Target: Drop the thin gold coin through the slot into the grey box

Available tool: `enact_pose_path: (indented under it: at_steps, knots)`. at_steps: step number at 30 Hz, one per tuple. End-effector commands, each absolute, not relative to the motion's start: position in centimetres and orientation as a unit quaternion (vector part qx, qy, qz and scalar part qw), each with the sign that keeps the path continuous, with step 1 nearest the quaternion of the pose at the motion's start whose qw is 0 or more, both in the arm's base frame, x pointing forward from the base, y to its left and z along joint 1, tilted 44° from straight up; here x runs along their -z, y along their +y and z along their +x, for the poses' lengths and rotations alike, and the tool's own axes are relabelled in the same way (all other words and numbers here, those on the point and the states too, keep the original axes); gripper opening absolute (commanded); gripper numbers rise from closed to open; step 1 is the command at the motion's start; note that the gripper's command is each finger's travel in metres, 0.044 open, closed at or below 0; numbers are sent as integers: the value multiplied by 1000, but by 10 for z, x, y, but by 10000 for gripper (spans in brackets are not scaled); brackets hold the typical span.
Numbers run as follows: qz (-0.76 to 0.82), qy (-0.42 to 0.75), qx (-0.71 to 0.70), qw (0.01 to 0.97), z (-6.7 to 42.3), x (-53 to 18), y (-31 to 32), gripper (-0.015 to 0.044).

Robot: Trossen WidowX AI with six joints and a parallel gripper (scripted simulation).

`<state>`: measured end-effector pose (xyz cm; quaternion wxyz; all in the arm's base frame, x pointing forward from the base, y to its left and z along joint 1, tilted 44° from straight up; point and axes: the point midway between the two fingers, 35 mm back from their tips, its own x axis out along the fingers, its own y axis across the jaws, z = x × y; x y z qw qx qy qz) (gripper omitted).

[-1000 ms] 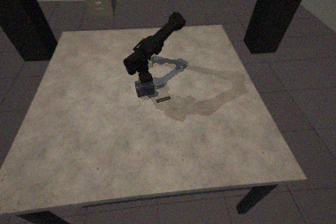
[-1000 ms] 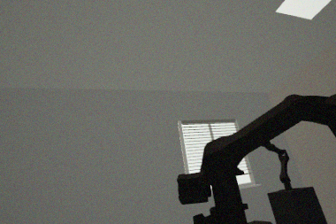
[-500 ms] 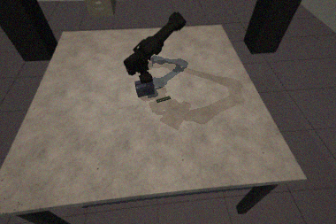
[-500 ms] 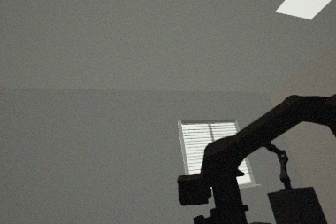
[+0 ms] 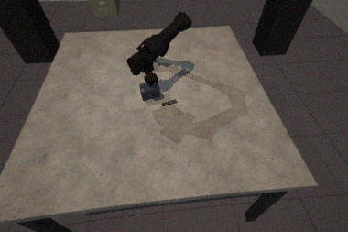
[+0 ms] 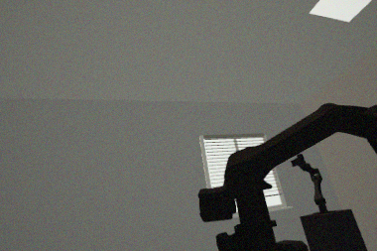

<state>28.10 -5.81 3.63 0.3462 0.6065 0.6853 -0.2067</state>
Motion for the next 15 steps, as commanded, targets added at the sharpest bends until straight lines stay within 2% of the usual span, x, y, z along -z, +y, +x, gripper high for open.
enact_pose_path:
  at_steps: [1,2,15]
  knots:
    - [605,686,206,348,281,-53,-74,423]
    - [606,686,206,346,280,-63,-82,440]
    - [606,686,206,345,279,-70,-88,440]
